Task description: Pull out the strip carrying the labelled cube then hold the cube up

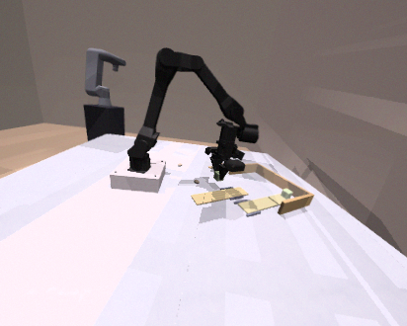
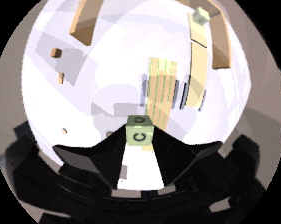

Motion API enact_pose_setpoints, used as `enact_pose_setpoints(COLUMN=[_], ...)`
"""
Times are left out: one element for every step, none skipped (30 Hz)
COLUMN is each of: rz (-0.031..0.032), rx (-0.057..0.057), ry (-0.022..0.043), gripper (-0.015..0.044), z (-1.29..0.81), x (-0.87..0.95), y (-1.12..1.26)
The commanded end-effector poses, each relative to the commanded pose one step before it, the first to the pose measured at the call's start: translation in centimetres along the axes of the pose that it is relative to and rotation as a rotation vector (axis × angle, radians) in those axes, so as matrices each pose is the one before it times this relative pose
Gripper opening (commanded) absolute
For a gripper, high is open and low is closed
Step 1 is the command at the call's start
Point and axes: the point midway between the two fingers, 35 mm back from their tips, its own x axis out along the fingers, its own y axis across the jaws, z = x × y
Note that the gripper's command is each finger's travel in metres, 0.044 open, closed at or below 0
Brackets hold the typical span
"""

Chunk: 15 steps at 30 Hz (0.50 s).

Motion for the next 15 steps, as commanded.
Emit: enact_pose_setpoints(rz=[-0.00451, -0.00002, -0.00003, -0.00003, -0.00003, 0.00000, 0.00004, 0.00003, 0.00001, 0.00000, 0.00000, 0.00000, 0.00000, 0.00000, 0.00000], rx=[0.0055, 0.0000, 0.0000, 0.0000, 0.0000, 0.0000, 0.0000, 0.0000, 0.0000, 0.0000, 0.0000, 0.0000, 0.0000, 0.0000, 0.0000], ry=[-0.00773, -0.00003, -0.00005, -0.00005, -0.00004, -0.00001, 0.00003, 0.00002, 0.00001, 0.00000, 0.00000, 0.00000, 0.00000, 0.00000, 0.00000], gripper=[0.0000, 0.0000, 0.0000, 0.0000, 0.0000, 0.0000, 0.0000, 0.0000, 0.0000, 0.0000, 0.0000, 0.0000, 0.0000, 0.0000, 0.0000], z=[-0.471, 0.017, 0.022, 0.017, 0.003, -0.012, -0.019, -0.016, -0.006, 0.000, 0.000, 0.000, 0.000, 0.000, 0.000], x=[-0.200, -0.283, -0.474, -0.623, -0.637, -0.630, -0.483, -0.290, -0.097, 0.000, 0.000, 0.000, 0.000, 0.000, 0.000], y=[0.197, -0.007, -0.008, -0.006, 0.000, 0.005, 0.006, 0.005, 0.002, 0.000, 0.000, 0.000, 0.000, 0.000, 0.000])
